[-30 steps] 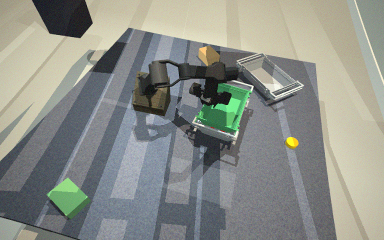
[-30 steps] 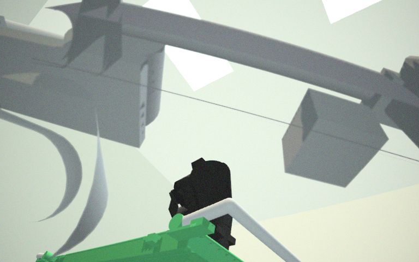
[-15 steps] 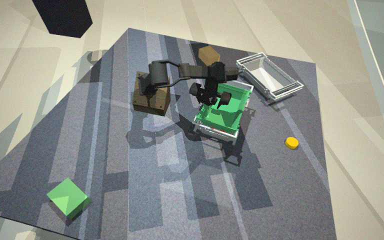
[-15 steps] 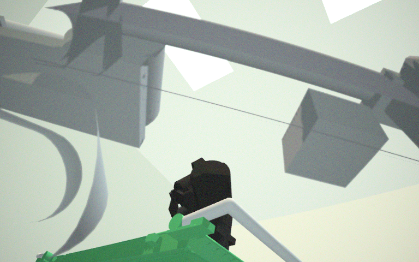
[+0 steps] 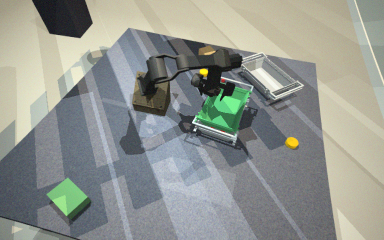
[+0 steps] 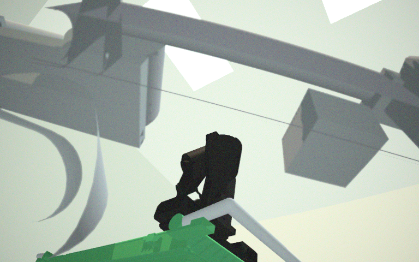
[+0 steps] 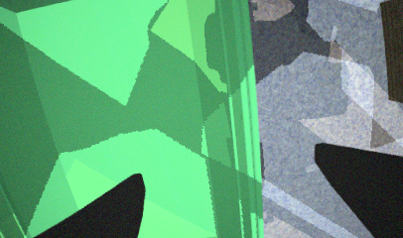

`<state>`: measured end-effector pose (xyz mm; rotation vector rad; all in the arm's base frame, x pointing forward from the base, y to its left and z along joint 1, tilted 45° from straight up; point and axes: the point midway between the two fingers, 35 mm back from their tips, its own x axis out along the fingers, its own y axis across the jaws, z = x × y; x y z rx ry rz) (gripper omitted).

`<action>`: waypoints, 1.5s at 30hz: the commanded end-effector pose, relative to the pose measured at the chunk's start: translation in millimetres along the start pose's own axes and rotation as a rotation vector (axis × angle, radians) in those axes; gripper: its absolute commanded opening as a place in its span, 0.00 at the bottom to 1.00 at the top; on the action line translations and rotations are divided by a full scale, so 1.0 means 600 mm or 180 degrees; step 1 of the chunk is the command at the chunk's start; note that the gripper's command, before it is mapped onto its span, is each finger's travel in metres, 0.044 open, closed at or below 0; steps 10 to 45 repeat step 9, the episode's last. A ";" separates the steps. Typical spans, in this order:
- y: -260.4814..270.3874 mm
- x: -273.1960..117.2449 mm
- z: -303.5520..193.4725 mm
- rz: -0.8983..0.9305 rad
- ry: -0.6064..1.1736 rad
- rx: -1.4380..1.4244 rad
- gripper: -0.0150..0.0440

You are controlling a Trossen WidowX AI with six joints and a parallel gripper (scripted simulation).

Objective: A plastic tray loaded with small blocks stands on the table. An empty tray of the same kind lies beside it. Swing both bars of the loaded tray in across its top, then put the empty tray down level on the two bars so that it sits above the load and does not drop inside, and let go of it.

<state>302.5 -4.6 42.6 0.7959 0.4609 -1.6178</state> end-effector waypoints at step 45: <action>-0.010 -0.084 0.002 0.0005 0.0006 -0.0010 1.00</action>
